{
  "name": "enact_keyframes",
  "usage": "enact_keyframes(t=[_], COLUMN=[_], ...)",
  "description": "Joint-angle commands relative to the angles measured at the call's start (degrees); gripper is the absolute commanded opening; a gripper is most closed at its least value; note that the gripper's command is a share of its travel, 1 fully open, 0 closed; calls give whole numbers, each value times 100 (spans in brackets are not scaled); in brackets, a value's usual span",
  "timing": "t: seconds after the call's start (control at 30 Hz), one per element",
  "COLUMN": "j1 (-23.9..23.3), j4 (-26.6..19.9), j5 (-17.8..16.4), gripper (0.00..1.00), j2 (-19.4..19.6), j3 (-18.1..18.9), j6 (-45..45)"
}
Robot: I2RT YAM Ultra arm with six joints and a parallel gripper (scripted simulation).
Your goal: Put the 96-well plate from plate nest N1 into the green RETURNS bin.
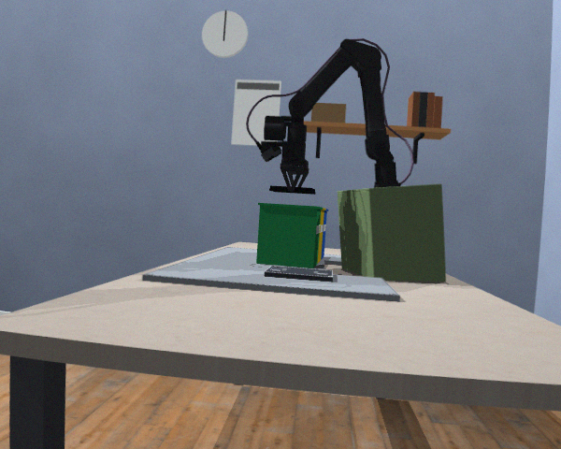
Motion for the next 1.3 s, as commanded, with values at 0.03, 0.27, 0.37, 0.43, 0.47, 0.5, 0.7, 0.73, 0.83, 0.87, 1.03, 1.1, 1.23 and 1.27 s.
enact_keyframes(t=[0.03, 0.27, 0.37, 0.43, 0.47, 0.5, 0.7, 0.73, 0.83, 0.87, 1.03, 1.1, 1.23, 1.27], j1=[-248, -117, -160, -168, -167, -166, -155, -150, -123, -110, -78, -71, -68, -67], j4=[-70, -62, -11, -7, -7, -7, 51, 75, 217, 284, 566, 693, 822, 896], j5=[-111, -116, -65, -66, -66, -66, -92, -104, -116, -114, -112, -113, -113, -108], gripper=[0, 0, 0, 0, 0, 0, 0, 0, 0, 0, 0, 0, 0, 0], j2=[60, -59, -26, -22, -23, -23, 69, 116, 206, 226, 359, 398, 435, 461], j3=[201, 96, 87, 87, 86, 86, 52, 37, -65, -114, -208, -218, -231, -242], j6=[-382, -372, -317, -324, -323, -322, -342, -347, -315, -297, -256, -249, -247, -235])
